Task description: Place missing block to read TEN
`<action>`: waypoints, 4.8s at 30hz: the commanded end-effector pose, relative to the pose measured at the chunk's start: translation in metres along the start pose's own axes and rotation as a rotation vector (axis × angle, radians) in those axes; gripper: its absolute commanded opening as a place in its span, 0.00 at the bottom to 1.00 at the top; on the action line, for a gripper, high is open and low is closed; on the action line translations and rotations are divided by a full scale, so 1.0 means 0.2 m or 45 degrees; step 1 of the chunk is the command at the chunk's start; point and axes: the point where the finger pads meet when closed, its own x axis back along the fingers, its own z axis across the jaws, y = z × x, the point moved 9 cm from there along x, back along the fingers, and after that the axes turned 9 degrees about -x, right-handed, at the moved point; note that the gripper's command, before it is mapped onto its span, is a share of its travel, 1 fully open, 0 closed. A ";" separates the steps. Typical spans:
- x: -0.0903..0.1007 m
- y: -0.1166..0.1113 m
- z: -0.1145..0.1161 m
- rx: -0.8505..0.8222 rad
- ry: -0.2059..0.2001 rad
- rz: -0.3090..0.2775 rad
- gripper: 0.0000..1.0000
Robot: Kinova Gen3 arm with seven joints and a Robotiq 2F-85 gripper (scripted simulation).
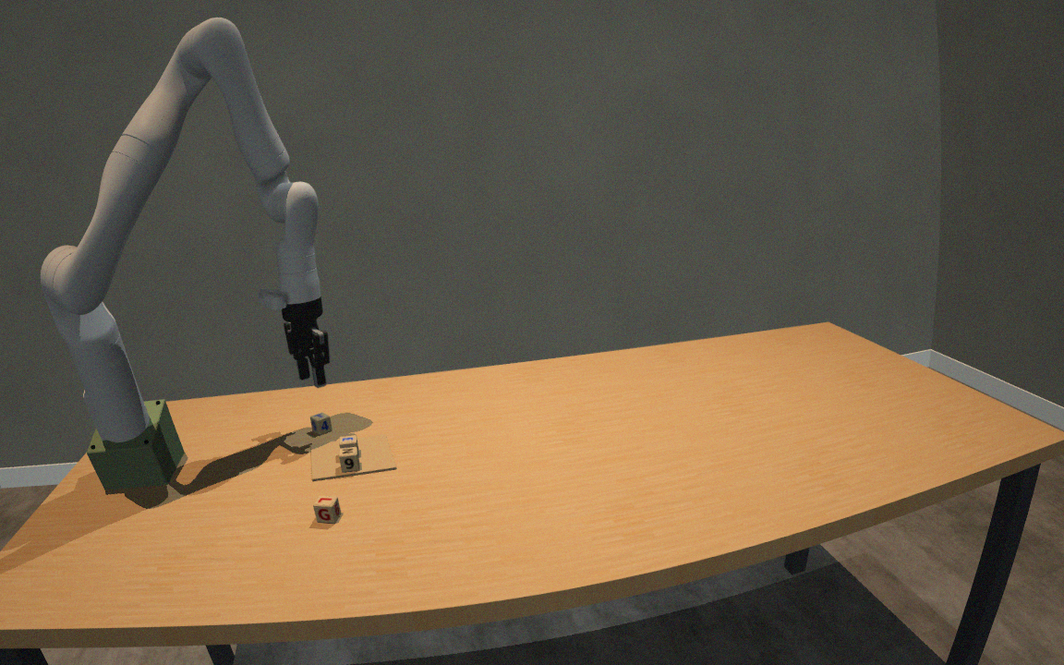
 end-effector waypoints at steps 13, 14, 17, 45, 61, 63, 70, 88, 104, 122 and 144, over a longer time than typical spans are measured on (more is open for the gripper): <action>0.00 0.00 0.00 0.000 0.000 -0.002 0.67; 0.00 0.00 0.00 0.000 0.000 -0.002 0.67; 0.00 0.00 0.00 0.000 0.000 -0.002 0.67; -0.17 0.01 0.00 0.001 -0.001 -0.004 0.67; -0.25 0.01 0.00 0.001 -0.001 -0.004 0.67; -0.26 0.01 0.00 0.001 -0.001 -0.004 0.67; -0.27 0.01 0.00 0.001 -0.001 -0.004 0.67; -0.27 0.01 0.00 0.001 -0.001 -0.004 0.67; -0.27 0.01 0.00 0.001 -0.001 -0.004 0.67; -0.27 0.02 0.00 0.001 -0.001 -0.004 0.67; -0.27 0.02 0.00 0.001 -0.001 -0.004 0.67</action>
